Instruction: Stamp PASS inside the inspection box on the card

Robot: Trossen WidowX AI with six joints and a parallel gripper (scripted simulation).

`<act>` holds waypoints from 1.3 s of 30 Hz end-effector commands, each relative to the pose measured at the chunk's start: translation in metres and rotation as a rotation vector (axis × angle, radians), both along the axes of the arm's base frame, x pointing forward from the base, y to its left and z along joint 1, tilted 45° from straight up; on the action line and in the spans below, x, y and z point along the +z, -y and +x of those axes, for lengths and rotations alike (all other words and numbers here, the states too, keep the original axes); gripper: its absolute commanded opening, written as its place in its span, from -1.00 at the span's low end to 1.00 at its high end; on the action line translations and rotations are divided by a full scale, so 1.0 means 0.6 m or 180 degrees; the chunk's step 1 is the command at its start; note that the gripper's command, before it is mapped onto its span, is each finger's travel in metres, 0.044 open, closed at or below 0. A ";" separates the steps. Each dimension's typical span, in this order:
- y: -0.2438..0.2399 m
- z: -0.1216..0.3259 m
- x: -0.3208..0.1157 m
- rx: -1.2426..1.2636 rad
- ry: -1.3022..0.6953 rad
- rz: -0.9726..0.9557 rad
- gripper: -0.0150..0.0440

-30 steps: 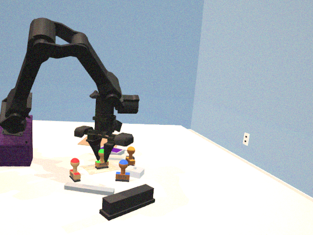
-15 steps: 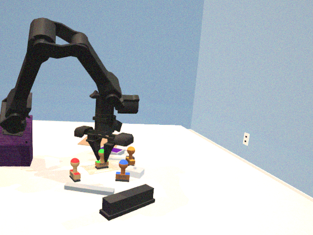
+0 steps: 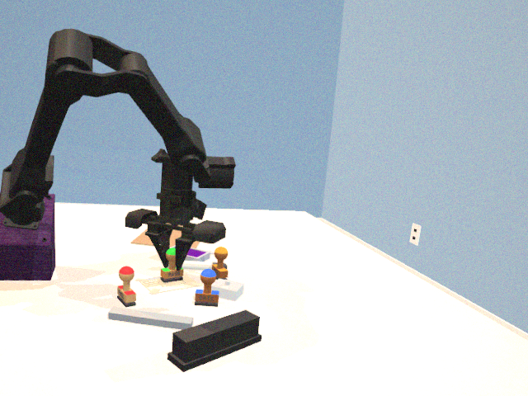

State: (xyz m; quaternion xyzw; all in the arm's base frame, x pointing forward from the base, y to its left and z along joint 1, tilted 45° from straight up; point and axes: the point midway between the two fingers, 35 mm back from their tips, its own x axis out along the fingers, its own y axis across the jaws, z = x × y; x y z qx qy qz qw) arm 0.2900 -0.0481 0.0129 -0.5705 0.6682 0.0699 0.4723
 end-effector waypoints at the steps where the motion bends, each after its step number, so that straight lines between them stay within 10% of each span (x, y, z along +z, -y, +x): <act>1: -0.002 0.000 0.003 -0.0011 0.0010 -0.0002 -0.49; 39: -0.072 -0.009 0.074 -0.0011 0.0008 0.0005 -0.49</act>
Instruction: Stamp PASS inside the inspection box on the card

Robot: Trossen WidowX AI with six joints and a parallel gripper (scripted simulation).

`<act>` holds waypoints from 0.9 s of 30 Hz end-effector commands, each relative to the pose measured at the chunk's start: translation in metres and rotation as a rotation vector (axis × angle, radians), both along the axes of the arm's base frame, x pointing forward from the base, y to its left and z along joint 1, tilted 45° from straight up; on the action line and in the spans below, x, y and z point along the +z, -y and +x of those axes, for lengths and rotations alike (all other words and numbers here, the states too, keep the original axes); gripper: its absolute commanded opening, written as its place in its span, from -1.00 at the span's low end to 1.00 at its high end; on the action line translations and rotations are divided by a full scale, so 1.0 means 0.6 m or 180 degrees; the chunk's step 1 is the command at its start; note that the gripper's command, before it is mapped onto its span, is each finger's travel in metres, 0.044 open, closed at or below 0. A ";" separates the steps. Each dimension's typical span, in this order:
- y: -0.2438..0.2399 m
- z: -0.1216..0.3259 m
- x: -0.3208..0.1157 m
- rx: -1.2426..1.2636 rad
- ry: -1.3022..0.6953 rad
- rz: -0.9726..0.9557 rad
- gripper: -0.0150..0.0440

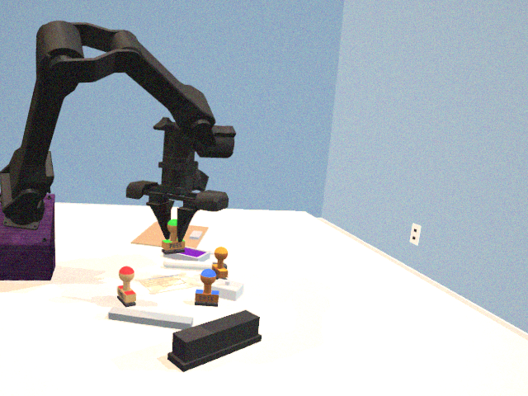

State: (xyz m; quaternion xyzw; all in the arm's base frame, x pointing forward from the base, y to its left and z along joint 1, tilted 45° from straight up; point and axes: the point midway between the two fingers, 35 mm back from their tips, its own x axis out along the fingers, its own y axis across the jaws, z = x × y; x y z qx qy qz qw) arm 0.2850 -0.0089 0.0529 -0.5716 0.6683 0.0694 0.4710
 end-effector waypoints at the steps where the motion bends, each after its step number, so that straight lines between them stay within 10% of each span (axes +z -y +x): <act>1: -0.008 -0.001 0.008 -0.0015 0.0012 0.0015 -0.49; 27: -0.174 -0.096 -0.164 -0.0027 0.0019 0.0039 -0.49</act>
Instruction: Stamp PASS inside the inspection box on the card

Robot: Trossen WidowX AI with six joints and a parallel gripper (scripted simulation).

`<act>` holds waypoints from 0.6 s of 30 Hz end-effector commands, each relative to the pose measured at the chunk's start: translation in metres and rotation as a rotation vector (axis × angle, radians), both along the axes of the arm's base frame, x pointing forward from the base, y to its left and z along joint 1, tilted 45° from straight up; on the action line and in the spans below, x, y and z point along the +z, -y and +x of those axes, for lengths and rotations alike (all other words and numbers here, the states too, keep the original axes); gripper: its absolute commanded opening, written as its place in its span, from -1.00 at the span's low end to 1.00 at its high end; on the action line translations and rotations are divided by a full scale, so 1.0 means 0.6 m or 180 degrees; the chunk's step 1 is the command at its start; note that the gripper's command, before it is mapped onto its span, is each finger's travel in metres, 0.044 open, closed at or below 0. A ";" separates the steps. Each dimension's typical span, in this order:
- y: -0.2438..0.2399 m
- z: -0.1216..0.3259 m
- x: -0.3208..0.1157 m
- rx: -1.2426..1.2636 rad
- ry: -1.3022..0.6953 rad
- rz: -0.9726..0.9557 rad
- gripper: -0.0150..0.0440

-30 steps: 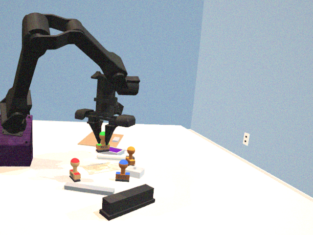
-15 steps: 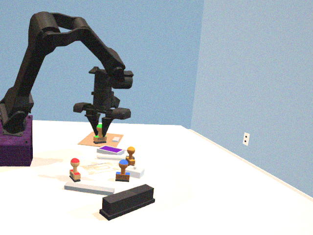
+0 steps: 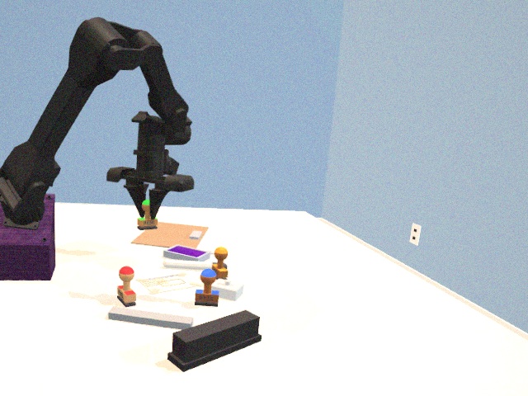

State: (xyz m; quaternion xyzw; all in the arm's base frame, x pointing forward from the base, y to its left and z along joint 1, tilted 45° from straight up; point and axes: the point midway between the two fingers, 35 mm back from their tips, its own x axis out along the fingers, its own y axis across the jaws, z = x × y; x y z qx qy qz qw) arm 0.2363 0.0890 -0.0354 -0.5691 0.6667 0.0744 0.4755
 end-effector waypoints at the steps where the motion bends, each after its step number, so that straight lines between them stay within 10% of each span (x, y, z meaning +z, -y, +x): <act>1: -0.011 -0.015 -0.017 -0.0035 0.0014 -0.0007 -0.49; 18: 0.013 -0.008 -0.044 -0.0033 0.0014 -0.0003 -0.49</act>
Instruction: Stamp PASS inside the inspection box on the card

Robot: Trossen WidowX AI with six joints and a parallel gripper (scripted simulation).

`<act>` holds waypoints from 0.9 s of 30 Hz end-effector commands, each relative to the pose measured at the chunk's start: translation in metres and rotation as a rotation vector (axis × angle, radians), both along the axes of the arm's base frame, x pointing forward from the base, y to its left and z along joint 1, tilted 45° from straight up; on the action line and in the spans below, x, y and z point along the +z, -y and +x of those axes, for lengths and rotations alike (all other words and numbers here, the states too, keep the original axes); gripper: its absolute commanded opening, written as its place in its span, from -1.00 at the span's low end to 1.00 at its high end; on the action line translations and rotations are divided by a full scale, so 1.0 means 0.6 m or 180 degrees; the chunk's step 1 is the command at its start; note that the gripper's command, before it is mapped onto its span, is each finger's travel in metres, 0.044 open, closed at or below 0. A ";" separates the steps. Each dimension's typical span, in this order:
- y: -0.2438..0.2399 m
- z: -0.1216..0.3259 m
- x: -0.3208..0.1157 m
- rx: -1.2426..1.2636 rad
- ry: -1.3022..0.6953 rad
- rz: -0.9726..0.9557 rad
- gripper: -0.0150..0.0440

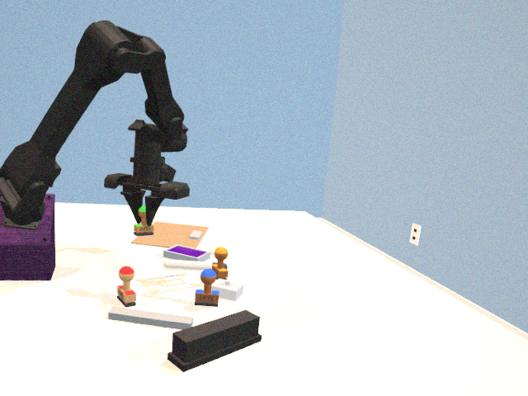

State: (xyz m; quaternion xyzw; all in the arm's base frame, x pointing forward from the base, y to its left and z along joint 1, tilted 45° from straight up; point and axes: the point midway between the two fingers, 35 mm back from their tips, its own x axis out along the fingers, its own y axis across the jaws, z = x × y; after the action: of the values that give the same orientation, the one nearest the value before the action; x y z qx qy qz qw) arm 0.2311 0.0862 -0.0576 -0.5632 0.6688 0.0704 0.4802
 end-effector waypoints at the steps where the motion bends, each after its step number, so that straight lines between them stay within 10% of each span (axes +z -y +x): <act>1: 0.010 0.001 -0.009 0.0014 -0.0011 -0.0019 -0.49; 27: 0.062 0.005 -0.059 0.0013 -0.0009 -0.0031 -0.49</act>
State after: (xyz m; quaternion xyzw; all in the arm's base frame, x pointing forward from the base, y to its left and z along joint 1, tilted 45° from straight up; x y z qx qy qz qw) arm 0.2350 0.0548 -0.0890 -0.5637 0.6686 0.0691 0.4800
